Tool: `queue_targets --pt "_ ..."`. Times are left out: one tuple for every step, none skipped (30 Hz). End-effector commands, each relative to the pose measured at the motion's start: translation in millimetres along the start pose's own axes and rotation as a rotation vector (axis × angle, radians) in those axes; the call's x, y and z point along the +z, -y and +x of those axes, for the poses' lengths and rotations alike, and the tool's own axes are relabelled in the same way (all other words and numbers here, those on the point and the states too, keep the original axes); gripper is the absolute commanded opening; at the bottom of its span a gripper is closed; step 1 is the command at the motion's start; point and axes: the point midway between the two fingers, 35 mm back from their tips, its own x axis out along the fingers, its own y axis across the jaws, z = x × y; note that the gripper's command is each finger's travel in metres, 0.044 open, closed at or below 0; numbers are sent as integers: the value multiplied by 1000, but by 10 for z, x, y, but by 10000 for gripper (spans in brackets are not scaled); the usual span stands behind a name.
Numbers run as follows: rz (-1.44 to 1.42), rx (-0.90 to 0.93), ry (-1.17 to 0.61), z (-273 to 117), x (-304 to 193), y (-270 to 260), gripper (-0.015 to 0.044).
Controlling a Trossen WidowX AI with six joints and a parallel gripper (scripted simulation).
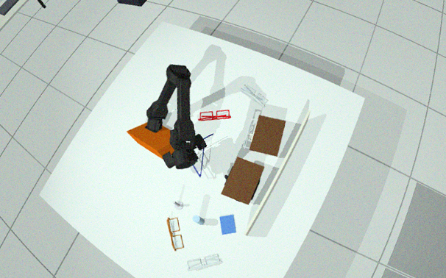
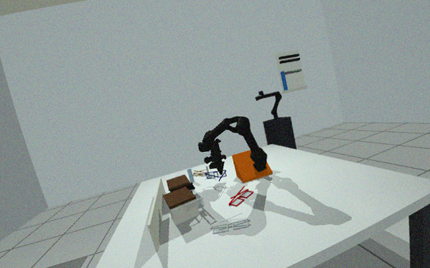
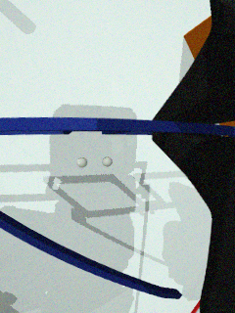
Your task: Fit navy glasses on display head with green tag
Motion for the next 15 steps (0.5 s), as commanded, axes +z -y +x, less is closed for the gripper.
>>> queue_targets --pt "-12 -5 12 -266 14 -6 0" --pt "-12 -5 12 -319 11 -4 0" --pt "-12 -5 11 -372 7 -2 0" --pt "-12 -4 11 -426 1 1 0" --pt "-12 -4 10 -480 -6 3 0" --pt "-12 -3 10 -522 -13 6 0" --pt "-12 -3 9 -548 -21 8 0" --pt "-12 -2 9 -557 -25 11 0" --pt "-12 -2 9 -557 -26 14 0" --pt "-12 -2 9 -557 -28 17 0" --pt "-12 -2 9 -557 -31 19 0" --pt "-6 -2 9 -557 -31 19 0" --pt "-4 -3 9 -558 -26 24 0" --pt "1 -3 9 -562 -15 34 0" --pt "8 -3 10 -567 2 50 0"
